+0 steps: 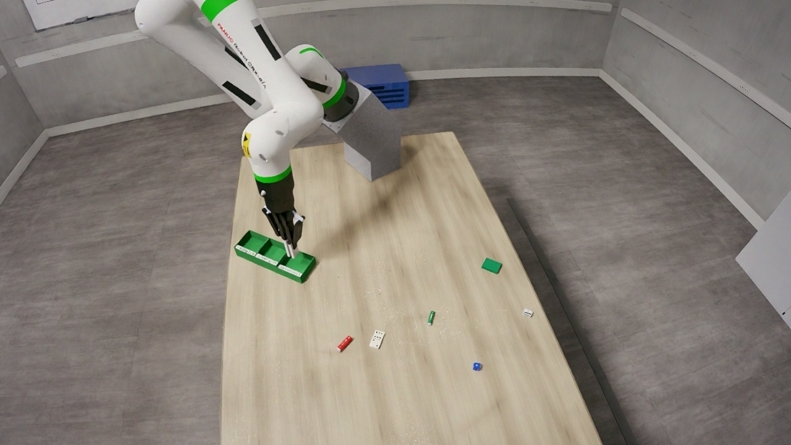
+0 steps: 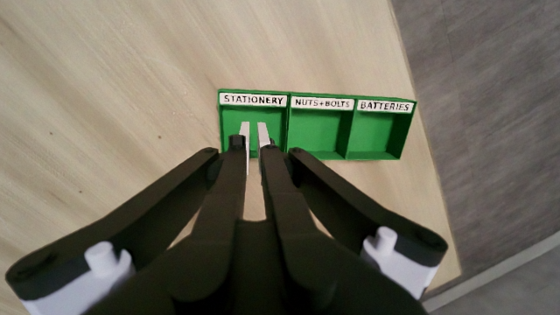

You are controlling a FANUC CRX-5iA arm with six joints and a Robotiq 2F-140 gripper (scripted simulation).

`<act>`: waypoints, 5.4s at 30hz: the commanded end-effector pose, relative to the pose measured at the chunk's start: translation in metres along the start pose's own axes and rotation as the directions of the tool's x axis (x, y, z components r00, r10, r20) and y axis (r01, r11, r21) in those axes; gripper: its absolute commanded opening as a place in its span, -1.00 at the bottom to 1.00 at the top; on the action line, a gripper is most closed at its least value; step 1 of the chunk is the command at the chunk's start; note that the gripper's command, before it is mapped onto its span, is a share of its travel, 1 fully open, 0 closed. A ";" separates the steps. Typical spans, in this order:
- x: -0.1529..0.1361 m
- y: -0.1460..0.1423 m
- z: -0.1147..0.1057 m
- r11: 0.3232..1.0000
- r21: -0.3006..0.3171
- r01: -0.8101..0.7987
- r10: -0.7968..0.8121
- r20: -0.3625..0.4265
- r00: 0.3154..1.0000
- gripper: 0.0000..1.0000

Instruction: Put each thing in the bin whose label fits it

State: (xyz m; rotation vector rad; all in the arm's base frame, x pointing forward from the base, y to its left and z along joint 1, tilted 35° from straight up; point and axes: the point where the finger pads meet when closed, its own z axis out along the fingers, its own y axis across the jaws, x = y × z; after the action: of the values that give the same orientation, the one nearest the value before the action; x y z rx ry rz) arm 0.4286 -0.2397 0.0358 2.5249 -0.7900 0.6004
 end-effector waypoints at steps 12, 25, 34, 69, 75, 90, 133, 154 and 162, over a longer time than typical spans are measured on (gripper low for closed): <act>0.001 -0.015 0.022 1.000 -0.002 -0.001 0.001 -0.001 1.000 -0.70; 0.001 -0.015 0.051 1.000 -0.002 -0.001 0.001 -0.001 1.000 -0.70; 0.001 -0.015 0.053 1.000 -0.002 -0.001 0.001 -0.001 1.000 -0.70; 0.001 -0.015 0.053 1.000 -0.002 -0.001 0.001 -0.001 1.000 -0.70; 0.001 -0.015 0.051 1.000 -0.002 -0.001 0.001 -0.001 1.000 -0.70; 0.001 -0.015 0.034 1.000 -0.002 -0.001 0.001 -0.001 1.000 -0.70; 0.001 -0.015 -0.117 1.000 -0.002 -0.001 0.001 -0.001 1.000 -0.70; 0.000 -0.160 -0.076 0.992 -0.002 0.122 -0.122 0.000 0.992 -0.54; -0.001 -0.208 -0.063 0.992 -0.002 0.122 -0.122 0.000 0.992 -0.54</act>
State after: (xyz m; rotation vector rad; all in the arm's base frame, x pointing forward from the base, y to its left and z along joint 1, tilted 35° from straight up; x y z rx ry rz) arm 0.5155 -0.0679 0.0463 2.5518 -0.6276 0.5592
